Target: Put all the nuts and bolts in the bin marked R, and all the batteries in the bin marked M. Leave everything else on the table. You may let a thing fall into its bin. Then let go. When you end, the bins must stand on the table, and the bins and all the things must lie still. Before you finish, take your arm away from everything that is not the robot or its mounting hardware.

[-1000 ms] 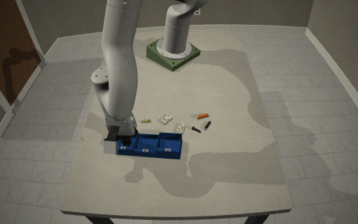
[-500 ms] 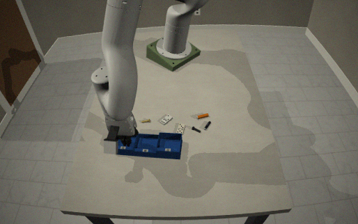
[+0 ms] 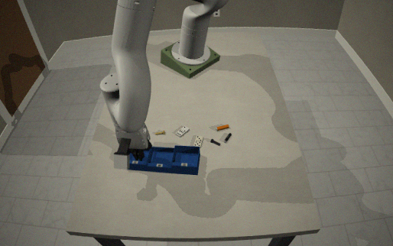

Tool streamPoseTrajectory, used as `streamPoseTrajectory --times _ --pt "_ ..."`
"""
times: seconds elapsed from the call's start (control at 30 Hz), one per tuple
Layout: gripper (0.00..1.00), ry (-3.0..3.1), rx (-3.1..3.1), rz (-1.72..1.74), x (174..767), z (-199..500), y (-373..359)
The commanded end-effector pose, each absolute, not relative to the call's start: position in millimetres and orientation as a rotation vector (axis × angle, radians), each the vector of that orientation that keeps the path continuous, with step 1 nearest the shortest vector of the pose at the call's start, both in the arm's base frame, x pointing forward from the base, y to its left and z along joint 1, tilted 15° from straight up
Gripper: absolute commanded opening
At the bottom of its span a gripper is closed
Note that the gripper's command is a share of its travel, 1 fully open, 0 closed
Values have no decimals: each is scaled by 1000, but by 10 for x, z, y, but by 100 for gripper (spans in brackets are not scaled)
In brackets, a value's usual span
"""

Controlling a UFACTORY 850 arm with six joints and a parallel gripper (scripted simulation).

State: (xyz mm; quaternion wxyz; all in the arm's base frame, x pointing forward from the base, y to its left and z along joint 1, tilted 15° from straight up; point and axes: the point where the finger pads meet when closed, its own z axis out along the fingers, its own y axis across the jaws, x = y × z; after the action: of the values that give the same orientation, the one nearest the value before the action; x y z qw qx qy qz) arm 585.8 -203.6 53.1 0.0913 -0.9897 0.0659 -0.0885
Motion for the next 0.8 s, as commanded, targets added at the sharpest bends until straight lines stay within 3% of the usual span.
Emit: streamPoseTrajectory --times 0.0,0.77 --pt "7 196 -2941 -266 5865 540 -2041" --pt "7 196 -2941 -266 5825 746 -2077"
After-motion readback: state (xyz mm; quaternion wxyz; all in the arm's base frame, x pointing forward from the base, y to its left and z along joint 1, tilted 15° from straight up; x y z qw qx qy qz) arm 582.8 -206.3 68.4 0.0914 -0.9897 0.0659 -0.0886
